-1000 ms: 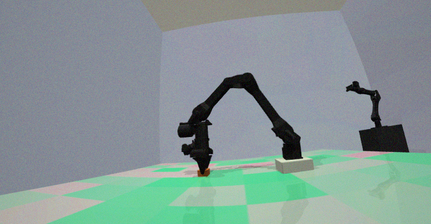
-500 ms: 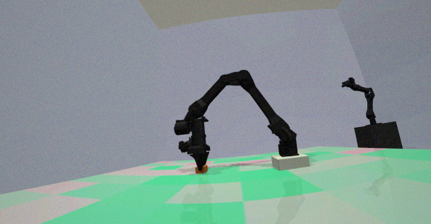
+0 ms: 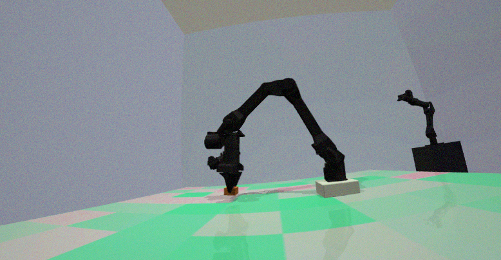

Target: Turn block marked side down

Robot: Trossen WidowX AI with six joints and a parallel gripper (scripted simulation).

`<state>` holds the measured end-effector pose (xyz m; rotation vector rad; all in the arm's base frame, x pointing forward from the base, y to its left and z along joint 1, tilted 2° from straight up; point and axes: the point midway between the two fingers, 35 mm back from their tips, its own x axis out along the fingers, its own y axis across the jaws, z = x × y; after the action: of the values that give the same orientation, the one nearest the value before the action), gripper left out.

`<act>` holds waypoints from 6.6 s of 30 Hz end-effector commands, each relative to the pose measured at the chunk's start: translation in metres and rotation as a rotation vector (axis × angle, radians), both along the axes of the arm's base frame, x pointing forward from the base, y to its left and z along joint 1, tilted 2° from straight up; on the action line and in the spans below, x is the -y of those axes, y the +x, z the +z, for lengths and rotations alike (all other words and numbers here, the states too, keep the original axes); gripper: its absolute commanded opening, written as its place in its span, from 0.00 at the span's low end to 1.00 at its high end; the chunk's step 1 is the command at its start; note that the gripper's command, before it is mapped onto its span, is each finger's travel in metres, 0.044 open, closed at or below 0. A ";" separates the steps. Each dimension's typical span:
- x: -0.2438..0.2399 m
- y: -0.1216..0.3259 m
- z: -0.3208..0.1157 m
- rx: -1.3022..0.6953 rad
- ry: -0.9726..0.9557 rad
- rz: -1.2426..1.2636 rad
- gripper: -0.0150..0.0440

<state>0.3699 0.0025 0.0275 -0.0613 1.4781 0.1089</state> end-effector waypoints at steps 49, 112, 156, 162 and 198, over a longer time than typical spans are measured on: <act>0.001 0.008 -0.032 0.703 0.080 -0.028 0.25; -0.001 -0.013 -0.030 1.112 0.126 -0.033 0.97; 0.003 0.010 -0.021 0.825 0.090 -0.032 1.00; 0.003 0.003 0.020 0.676 0.069 -0.016 1.00; 0.002 0.002 0.060 0.126 0.021 -0.011 1.00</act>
<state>0.3649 -0.0006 0.0838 -0.0265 1.2387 0.1087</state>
